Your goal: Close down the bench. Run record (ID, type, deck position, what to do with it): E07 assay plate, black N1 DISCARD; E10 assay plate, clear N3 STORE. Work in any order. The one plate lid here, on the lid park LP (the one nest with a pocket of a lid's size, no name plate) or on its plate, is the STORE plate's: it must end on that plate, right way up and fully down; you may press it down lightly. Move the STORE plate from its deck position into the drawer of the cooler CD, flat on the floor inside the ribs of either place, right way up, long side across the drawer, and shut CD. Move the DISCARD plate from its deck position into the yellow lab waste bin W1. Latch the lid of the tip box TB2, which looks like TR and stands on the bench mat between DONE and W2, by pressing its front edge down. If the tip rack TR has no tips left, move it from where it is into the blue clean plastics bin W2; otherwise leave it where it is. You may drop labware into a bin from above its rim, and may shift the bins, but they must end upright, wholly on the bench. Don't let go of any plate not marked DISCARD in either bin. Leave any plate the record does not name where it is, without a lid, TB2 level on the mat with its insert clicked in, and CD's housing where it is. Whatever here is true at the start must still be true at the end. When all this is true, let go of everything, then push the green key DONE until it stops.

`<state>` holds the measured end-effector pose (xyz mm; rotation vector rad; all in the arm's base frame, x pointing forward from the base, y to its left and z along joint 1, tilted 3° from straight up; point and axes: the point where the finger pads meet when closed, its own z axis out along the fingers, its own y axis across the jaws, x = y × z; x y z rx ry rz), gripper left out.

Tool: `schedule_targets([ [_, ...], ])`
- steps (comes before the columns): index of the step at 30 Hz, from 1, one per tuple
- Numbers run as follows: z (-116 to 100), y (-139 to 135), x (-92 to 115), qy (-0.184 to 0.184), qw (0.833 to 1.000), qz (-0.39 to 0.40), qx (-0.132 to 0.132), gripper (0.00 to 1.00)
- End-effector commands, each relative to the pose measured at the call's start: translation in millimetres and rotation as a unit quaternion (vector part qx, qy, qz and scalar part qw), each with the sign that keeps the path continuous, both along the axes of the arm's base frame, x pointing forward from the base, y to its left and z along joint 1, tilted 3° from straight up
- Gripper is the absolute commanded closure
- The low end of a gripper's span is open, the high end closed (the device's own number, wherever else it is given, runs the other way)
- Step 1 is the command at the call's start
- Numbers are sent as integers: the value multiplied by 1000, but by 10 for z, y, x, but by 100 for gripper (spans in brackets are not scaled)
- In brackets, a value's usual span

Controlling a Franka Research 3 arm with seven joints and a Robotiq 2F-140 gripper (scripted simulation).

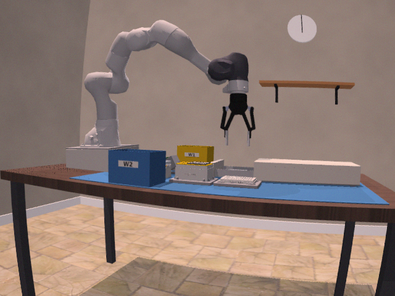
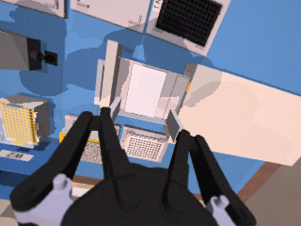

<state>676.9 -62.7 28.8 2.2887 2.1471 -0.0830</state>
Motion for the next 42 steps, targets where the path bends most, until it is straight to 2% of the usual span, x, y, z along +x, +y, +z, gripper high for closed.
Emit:
schedule_targets([
  [1,5,-5,-5,1,1000,1,1,39],
  [13,5,-5,-5,1,1000,1,1,39],
  [14,-3,20,-50,1,1000,1,1,100],
  [24,-77,41,-443,1,1000,1,1,100],
  [26,-77,41,-443,1,1000,1,1,100],
  [42,-190,73,-1031,1,1000,1,1,100],
])
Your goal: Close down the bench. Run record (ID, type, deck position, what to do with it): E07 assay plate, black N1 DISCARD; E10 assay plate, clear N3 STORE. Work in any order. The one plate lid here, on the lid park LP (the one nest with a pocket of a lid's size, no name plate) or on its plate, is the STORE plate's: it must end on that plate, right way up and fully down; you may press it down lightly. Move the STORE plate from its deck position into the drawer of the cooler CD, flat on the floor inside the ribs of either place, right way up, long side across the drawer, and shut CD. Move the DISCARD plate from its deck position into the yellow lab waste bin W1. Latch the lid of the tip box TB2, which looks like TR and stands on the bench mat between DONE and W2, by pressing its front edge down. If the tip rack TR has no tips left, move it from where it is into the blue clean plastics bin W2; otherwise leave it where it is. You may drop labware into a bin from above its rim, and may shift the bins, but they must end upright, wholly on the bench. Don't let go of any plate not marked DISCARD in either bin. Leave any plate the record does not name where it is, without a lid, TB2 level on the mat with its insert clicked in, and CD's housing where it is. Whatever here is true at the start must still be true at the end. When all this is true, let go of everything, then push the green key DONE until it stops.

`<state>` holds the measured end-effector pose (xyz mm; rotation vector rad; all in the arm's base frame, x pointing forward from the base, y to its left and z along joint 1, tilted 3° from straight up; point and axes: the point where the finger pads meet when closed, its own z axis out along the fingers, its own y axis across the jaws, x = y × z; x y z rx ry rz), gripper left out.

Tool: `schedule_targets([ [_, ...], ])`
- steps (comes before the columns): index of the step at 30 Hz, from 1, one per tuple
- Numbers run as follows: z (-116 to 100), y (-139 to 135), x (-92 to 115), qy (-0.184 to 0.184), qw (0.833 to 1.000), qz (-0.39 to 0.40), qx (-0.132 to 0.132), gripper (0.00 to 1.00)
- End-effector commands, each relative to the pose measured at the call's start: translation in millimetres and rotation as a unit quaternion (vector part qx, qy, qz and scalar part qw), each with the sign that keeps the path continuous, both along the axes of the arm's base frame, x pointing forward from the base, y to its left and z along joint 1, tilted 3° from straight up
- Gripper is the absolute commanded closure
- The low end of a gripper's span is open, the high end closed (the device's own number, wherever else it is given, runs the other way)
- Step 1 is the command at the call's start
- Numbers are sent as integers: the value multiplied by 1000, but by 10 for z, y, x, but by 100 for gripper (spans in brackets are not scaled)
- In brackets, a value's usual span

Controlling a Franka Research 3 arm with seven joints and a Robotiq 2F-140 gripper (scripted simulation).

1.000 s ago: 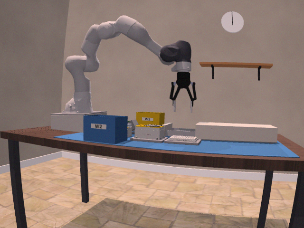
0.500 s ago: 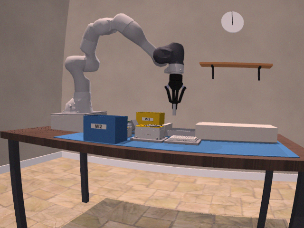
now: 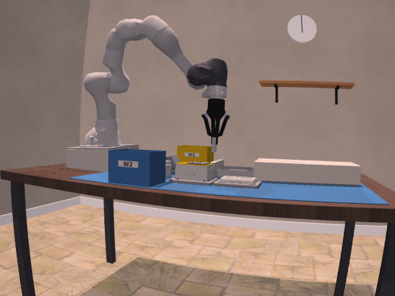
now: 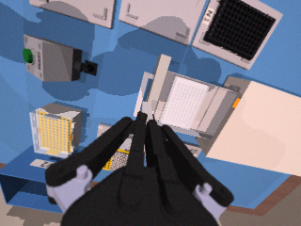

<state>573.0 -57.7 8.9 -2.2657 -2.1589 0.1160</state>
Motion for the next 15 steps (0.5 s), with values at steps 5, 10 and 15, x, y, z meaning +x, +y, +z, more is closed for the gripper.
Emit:
schedule_targets([
  [5,-21,31,-149,-11,1000,-7,4,100],
  [10,-58,42,-346,-11,1000,-7,4,100],
  [15,-96,53,-542,-11,1000,-7,4,100],
])
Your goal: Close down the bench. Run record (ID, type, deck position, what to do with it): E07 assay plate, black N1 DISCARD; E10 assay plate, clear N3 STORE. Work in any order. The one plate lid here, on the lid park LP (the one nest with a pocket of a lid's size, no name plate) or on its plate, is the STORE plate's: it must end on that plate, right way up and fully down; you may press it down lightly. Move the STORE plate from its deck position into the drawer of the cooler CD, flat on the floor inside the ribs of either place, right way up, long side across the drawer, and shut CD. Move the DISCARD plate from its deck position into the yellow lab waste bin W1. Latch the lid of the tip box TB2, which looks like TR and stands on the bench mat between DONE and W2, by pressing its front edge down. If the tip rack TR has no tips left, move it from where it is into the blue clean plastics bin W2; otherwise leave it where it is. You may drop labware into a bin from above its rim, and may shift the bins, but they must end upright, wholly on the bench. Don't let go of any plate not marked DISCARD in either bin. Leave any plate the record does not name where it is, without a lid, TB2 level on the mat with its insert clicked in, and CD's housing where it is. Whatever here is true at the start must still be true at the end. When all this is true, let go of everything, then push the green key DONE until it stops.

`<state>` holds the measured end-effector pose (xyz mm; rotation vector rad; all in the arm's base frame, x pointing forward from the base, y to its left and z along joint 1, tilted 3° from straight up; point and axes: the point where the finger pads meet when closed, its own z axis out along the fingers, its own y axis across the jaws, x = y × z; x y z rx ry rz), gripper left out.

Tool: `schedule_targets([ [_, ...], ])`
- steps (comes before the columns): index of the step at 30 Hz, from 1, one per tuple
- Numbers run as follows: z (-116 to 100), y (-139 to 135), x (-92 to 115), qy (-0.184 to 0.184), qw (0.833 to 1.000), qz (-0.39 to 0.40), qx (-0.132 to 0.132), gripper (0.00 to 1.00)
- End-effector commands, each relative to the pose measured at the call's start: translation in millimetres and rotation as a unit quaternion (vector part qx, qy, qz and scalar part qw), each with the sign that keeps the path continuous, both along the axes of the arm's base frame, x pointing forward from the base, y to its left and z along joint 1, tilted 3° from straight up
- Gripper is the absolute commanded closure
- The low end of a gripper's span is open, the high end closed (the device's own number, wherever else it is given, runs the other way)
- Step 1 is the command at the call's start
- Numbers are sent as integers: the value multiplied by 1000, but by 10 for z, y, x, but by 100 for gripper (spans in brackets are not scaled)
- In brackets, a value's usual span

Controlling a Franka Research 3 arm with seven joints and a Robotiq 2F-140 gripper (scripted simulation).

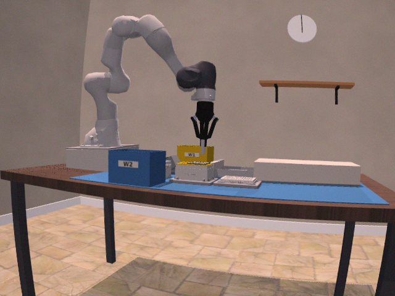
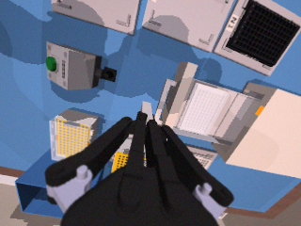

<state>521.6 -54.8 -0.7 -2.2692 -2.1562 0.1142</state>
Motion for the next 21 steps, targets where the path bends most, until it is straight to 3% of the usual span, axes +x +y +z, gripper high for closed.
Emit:
schedule_targets([
  [1,-6,26,-66,-11,1000,-6,3,100],
  [21,-86,23,-69,-11,1000,-6,3,100],
])
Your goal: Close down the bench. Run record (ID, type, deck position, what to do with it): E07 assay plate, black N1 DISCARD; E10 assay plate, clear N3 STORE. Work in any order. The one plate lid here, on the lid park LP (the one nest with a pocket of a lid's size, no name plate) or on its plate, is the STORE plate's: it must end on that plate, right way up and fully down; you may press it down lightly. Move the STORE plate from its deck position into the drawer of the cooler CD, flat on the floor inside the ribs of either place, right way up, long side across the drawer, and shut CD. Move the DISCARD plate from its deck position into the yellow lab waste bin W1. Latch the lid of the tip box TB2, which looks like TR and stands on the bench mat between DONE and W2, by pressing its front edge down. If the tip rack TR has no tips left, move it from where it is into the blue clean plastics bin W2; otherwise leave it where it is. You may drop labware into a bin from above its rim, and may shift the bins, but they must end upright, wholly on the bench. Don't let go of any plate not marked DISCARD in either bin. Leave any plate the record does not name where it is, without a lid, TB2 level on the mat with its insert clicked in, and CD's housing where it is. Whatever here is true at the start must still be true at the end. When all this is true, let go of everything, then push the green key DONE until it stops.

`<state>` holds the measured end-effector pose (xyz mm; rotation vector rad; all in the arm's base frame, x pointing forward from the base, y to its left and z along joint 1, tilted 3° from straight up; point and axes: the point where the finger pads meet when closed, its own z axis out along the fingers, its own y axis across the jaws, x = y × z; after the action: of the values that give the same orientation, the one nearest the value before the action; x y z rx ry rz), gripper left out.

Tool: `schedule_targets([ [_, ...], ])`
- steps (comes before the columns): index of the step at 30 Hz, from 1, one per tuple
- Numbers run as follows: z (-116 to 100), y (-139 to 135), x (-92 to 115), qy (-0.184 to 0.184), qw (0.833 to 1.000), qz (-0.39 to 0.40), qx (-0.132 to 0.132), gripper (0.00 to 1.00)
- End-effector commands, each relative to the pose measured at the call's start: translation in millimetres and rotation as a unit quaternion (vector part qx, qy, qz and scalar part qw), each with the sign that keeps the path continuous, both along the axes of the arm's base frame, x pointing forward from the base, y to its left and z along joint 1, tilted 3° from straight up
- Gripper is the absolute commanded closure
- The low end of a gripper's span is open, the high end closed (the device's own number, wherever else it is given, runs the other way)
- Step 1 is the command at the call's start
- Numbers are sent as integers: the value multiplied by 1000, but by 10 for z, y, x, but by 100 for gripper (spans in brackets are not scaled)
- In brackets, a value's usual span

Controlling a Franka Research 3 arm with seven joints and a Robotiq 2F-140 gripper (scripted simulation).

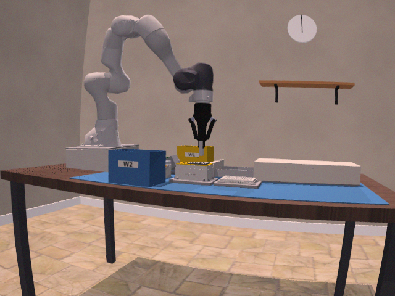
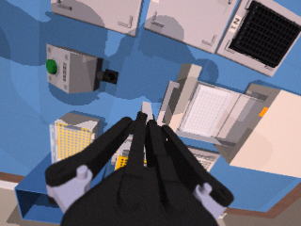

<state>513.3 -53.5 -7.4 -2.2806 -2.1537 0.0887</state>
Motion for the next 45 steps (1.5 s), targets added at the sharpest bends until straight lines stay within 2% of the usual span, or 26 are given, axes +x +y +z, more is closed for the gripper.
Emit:
schedule_targets([
  [1,-33,9,13,-3,1000,-3,0,100],
  [45,-565,-10,-8,-3,1000,-3,0,100],
])
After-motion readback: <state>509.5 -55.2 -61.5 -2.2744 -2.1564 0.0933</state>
